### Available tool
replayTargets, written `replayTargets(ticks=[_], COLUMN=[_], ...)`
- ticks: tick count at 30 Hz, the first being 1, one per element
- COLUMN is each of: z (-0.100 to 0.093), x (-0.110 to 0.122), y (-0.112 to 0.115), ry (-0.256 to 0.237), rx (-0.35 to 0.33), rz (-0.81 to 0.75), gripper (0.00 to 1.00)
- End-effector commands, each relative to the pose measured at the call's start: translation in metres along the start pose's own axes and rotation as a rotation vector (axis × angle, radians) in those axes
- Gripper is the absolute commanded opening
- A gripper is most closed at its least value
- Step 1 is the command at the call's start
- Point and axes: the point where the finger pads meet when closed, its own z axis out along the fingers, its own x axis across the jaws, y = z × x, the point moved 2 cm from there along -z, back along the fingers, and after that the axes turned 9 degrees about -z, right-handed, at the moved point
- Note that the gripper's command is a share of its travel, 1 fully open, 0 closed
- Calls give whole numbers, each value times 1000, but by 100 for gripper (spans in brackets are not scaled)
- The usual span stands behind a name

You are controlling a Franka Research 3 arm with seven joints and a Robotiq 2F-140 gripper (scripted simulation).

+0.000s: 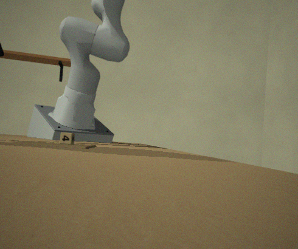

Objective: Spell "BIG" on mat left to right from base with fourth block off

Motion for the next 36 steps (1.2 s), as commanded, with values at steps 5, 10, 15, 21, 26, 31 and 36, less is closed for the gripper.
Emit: replayTargets(ticks=[5,10,15,21,26,31,36], z=[0,0,1,4,5,6,7], x=[0,0,0,0,2,3,6], y=[0,0,15,47,63,78,93], ry=[2,2,1,0,1,1,2], rx=[-1,-1,-6,-15,-19,-22,-24], rz=[17,17,62,165,217,266,317], gripper=[100,100,100,100,100,100,100])
